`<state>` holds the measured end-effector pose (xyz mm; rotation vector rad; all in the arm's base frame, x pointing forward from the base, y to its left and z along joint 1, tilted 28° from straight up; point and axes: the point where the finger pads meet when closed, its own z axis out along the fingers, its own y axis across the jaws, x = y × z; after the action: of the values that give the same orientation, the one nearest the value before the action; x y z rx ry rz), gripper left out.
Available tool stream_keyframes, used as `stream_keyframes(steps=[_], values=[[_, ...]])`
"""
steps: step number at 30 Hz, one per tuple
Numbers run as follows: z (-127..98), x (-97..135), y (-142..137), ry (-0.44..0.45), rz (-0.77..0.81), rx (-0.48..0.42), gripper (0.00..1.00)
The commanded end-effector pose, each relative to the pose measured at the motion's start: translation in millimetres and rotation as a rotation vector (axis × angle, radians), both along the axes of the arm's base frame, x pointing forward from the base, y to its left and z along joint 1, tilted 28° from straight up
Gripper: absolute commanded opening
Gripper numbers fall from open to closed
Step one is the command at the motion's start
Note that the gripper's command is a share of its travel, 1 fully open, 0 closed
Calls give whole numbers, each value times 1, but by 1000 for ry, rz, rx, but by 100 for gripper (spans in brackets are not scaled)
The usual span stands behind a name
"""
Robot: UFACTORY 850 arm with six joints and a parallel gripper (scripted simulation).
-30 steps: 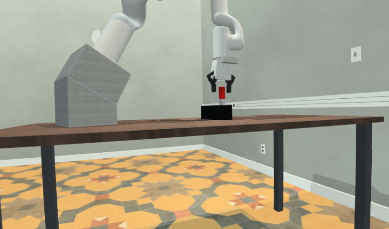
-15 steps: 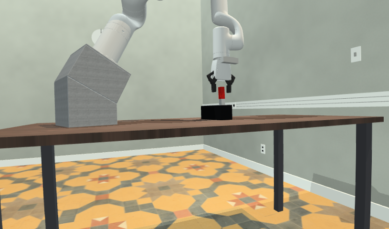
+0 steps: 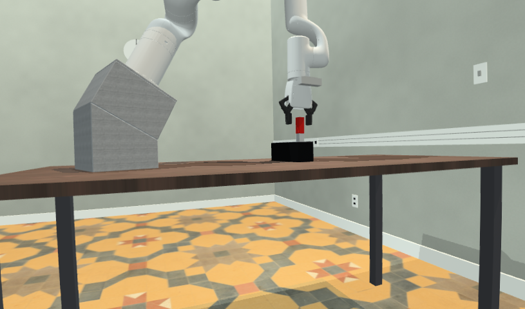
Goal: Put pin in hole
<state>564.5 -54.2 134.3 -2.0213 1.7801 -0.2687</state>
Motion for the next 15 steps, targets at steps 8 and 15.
stream_keyframes(steps=[8,15], values=[[1,1,0,-1,0,0,100],[11,-5,-3,-1,0,0,100]])
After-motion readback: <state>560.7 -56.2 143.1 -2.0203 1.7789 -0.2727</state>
